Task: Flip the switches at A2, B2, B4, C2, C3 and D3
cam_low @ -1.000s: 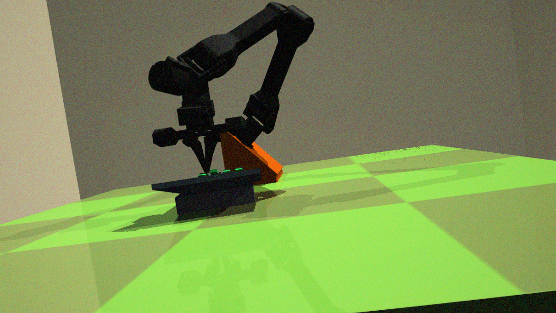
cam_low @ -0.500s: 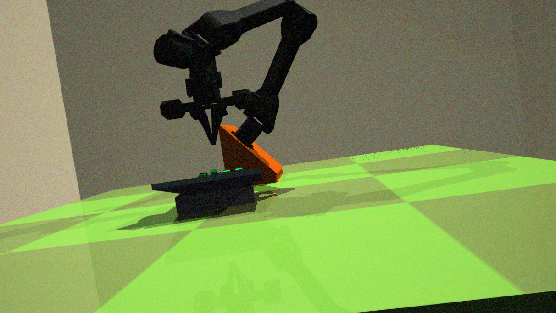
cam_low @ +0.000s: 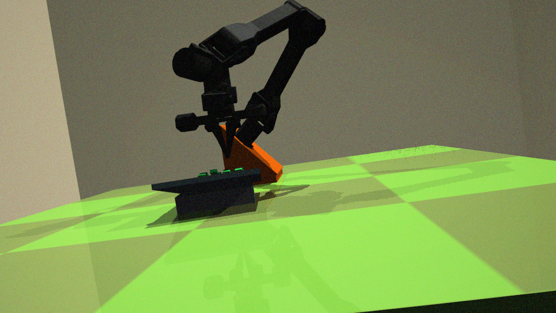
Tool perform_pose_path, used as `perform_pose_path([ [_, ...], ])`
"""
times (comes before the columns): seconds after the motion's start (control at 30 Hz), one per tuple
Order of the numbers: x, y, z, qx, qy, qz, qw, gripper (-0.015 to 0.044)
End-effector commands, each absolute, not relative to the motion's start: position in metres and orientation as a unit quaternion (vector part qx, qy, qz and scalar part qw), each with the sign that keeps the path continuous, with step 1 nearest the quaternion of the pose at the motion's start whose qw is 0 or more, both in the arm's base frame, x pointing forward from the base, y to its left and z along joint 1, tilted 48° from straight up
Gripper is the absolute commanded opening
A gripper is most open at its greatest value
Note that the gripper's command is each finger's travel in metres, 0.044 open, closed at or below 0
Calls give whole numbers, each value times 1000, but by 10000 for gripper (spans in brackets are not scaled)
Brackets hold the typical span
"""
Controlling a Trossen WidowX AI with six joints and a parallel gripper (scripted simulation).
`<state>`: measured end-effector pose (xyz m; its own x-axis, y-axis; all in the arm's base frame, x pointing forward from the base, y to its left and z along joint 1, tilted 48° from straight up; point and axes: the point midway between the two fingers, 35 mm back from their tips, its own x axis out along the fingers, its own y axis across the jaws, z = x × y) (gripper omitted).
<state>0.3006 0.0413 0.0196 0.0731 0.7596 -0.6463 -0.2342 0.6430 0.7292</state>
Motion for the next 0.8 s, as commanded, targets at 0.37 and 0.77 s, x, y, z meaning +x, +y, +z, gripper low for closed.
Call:
perform_pose_path([
  [0.37,302,57,6,231,580,355,696,0],
  [0.77,303,62,1,231,580,355,696,0],
])
